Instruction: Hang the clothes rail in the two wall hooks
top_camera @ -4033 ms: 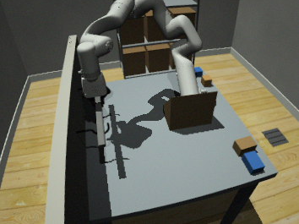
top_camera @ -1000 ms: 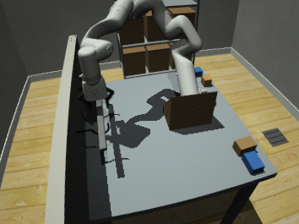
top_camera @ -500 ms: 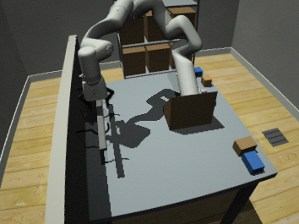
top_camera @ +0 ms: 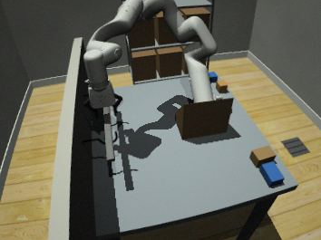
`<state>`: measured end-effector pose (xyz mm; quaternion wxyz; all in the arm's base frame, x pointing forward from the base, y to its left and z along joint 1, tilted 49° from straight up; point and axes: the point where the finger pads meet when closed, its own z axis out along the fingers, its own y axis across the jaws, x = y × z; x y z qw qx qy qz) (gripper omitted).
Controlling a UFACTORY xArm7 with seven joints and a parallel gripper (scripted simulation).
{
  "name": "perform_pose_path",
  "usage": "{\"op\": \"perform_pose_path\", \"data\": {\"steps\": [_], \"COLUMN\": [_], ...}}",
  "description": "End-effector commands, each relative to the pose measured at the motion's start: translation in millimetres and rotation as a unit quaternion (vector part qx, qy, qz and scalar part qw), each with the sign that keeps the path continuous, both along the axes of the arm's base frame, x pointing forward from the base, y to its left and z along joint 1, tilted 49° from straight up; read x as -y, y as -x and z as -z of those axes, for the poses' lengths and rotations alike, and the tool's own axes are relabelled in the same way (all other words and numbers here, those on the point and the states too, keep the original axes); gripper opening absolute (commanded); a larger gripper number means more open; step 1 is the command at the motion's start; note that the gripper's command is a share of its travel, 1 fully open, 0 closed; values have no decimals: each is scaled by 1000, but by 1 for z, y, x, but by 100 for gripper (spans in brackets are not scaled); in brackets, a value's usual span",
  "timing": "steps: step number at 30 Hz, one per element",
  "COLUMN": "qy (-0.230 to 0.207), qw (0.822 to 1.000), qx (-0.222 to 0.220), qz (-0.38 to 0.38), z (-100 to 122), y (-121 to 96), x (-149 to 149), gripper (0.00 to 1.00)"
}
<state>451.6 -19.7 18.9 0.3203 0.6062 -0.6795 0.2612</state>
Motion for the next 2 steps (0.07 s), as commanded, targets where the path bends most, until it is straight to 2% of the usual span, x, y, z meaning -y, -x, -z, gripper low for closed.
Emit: {"op": "perform_pose_path", "data": {"steps": [1,2], "qy": [-1,-1], "qw": [1000,1000], "qx": [2,2], "qz": [-2,-2], "z": [-2,-3], "y": [-2,-2], "x": [-4,-5], "gripper": [81,81]}}
